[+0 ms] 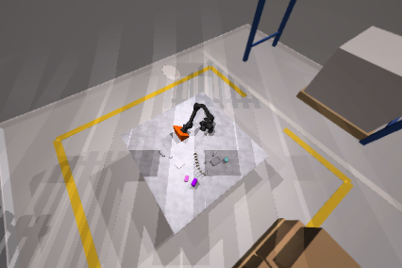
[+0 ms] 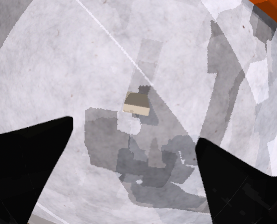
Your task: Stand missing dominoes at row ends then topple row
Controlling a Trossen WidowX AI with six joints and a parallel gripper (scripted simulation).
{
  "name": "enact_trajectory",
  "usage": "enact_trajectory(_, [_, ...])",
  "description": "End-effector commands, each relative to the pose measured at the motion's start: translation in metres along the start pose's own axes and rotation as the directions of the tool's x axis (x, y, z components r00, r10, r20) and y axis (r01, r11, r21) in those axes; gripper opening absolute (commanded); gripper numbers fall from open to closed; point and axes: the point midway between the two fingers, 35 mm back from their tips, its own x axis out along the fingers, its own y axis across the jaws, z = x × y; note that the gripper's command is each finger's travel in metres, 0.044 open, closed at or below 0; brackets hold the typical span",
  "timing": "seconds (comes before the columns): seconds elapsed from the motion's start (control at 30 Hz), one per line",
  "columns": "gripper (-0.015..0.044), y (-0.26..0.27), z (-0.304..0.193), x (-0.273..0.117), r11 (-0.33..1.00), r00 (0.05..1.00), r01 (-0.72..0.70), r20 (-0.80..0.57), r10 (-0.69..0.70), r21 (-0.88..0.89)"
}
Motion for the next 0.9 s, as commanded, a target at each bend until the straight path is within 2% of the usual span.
enact_trajectory(0.0, [0.044, 0.001, -0.001, 0.012, 1.0, 1.0, -0.001, -0.005, 0.001, 0.006])
enact_trajectory(0.3, [0.044, 0.001, -0.003, 0.06, 1.0, 1.0, -0.003, -0.014, 0.004, 0.004])
enact_trajectory(0.87, [0.044, 0.001, -0.004, 0.076, 1.0, 1.0, -0.004, -0.016, 0.004, 0.004])
